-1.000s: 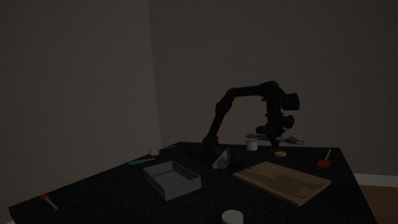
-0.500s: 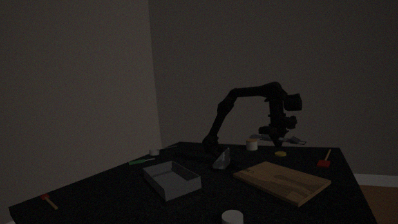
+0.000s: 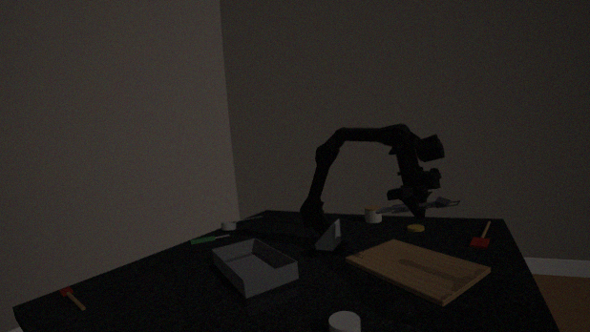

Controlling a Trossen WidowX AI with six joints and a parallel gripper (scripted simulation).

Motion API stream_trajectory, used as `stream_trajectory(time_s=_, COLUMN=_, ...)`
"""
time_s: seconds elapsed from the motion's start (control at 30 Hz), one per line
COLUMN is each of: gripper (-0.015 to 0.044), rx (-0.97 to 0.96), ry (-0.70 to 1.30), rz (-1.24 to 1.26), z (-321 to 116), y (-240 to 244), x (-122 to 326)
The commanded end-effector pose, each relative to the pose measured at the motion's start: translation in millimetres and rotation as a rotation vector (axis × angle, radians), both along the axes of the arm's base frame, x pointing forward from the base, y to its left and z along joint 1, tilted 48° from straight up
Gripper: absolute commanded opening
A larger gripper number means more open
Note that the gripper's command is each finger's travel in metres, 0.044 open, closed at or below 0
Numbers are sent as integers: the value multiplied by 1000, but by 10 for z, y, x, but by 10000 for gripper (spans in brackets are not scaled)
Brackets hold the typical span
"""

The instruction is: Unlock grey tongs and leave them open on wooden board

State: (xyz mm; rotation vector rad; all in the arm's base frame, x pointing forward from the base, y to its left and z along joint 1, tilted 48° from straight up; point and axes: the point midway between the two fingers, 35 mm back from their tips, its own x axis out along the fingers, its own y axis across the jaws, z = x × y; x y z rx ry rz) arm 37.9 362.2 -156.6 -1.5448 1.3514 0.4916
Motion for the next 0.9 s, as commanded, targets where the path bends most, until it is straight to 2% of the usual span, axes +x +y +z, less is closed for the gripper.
stream_trajectory(time_s=0.0, gripper=-150, rx=66, ry=-5, rz=35, z=7, y=56, x=-9)
stream_trajectory(time_s=0.87, gripper=-150, rx=402, ry=-37, rz=194, z=52, y=180, x=-92)
